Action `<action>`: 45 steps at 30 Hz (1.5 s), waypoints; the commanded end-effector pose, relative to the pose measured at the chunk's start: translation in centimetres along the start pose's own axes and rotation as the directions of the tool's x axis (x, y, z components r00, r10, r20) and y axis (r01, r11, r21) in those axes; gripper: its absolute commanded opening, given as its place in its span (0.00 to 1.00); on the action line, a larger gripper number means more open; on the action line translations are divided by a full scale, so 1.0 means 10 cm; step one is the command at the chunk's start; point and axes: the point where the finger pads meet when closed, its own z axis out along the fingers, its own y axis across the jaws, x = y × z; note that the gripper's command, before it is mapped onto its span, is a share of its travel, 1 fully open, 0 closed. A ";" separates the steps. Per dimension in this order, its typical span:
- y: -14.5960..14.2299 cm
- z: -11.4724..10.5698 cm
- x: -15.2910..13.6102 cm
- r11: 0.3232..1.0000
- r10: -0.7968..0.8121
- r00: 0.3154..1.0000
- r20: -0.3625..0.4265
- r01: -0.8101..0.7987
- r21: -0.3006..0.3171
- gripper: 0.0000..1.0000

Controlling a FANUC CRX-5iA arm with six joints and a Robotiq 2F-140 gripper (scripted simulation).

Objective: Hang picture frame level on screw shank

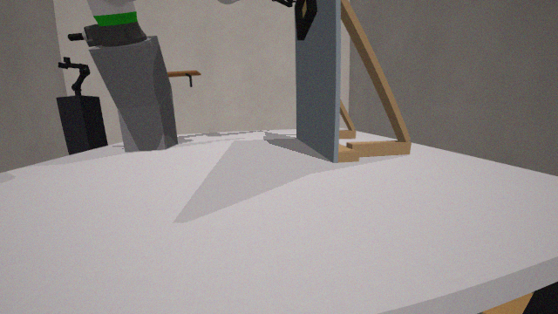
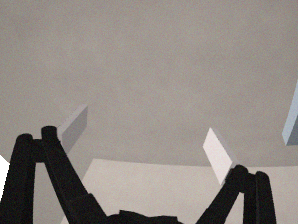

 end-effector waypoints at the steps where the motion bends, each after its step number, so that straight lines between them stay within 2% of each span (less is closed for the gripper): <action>1: -0.20 -0.31 0.12 0.997 0.031 0.998 -0.054 -0.027 0.076 1.00; 6: -0.41 -0.63 0.30 0.989 0.055 0.993 -0.107 -0.039 0.143 1.00; 10: -0.51 -0.79 0.39 0.984 0.065 0.989 -0.132 -0.041 0.175 1.00; 21: -0.56 -0.88 0.44 0.981 0.069 0.987 -0.144 -0.040 0.191 1.00; 24: -0.44 -1.00 0.59 0.986 0.037 0.986 -0.164 -0.010 0.165 1.00; 28: -0.08 -1.47 1.12 0.993 -0.084 0.970 -0.229 0.101 0.064 1.00; 31: 0.08 -1.76 1.40 0.984 -0.173 0.949 -0.264 0.176 -0.015 1.00; 33: 0.08 -1.76 1.40 0.984 -0.173 0.949 -0.264 0.176 -0.015 1.00; 34: 0.17 -1.94 1.57 0.981 -0.192 0.944 -0.270 0.190 -0.031 1.00; 35: 0.19 -1.99 1.61 0.979 -0.203 0.940 -0.273 0.199 -0.041 1.00; 45: 0.22 -2.03 1.65 0.977 -0.213 0.937 -0.275 0.207 -0.051 1.00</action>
